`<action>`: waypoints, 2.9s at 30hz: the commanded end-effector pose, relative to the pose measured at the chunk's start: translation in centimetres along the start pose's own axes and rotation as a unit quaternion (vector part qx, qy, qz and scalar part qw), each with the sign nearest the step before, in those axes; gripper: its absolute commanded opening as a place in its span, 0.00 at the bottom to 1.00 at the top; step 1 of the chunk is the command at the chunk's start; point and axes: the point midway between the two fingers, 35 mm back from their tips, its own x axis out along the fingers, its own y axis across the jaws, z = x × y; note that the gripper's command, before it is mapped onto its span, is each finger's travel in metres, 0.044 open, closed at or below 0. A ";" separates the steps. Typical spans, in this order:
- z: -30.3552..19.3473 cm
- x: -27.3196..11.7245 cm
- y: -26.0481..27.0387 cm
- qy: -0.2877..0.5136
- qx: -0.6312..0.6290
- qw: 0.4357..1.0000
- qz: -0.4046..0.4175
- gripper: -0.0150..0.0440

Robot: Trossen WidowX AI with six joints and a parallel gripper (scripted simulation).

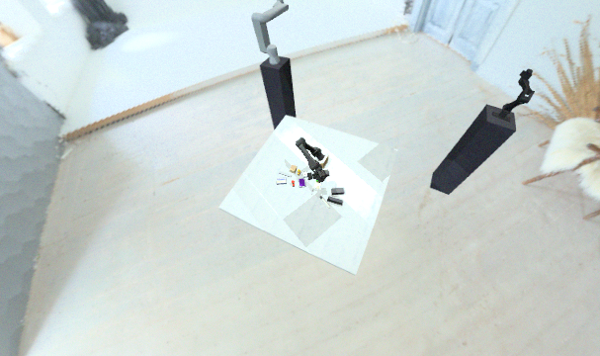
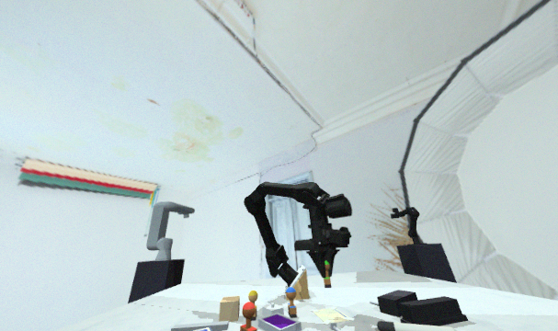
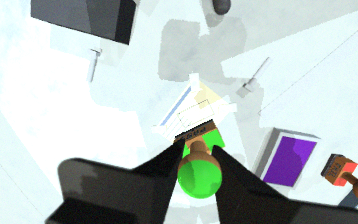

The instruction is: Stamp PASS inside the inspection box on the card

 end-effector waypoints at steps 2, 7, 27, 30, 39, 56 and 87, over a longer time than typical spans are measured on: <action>1.6 -0.5 -0.4 -0.003 0.005 1.000 0.003 0.25; 3.2 -0.7 -0.8 -0.004 0.006 1.000 0.003 0.25; 9.4 -0.4 -2.9 -0.005 0.010 1.000 0.003 0.25; 9.9 -0.3 -3.0 -0.005 0.010 1.000 0.002 0.25; 9.9 0.4 -3.1 -0.005 0.010 1.000 0.002 0.25; 10.1 3.2 -3.1 -0.005 0.010 1.000 0.002 0.25; 10.0 6.2 -3.1 -0.006 0.015 1.000 0.004 0.57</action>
